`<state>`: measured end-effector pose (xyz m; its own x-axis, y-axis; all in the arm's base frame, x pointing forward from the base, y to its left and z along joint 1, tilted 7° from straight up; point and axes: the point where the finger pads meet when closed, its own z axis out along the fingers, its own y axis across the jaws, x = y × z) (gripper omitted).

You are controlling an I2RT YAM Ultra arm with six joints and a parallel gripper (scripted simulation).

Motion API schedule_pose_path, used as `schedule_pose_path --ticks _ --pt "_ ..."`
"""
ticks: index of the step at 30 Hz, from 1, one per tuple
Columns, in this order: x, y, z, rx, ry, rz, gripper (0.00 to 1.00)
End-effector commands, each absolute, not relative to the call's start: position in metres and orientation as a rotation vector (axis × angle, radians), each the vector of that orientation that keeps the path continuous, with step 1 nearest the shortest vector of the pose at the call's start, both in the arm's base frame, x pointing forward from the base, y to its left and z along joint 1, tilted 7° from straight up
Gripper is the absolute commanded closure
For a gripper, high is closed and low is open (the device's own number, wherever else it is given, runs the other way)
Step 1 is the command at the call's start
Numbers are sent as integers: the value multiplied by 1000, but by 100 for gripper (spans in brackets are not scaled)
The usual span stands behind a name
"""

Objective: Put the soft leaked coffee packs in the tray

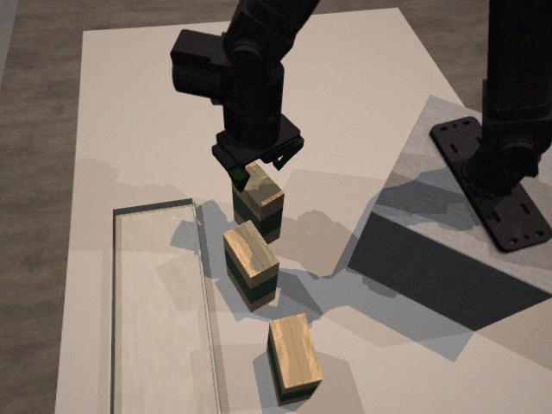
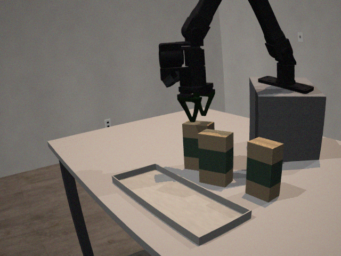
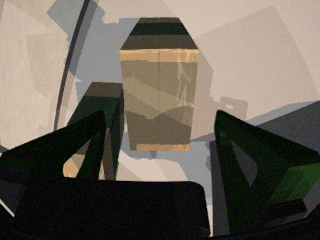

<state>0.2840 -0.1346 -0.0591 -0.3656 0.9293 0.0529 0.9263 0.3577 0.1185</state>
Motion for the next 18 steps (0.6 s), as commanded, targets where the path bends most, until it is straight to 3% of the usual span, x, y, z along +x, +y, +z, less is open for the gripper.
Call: schedule_pose_path --ticks 1,18 --pt "294 -139 -57 1746 2554 200 24" --pt "287 -133 -68 1756 2569 199 24"
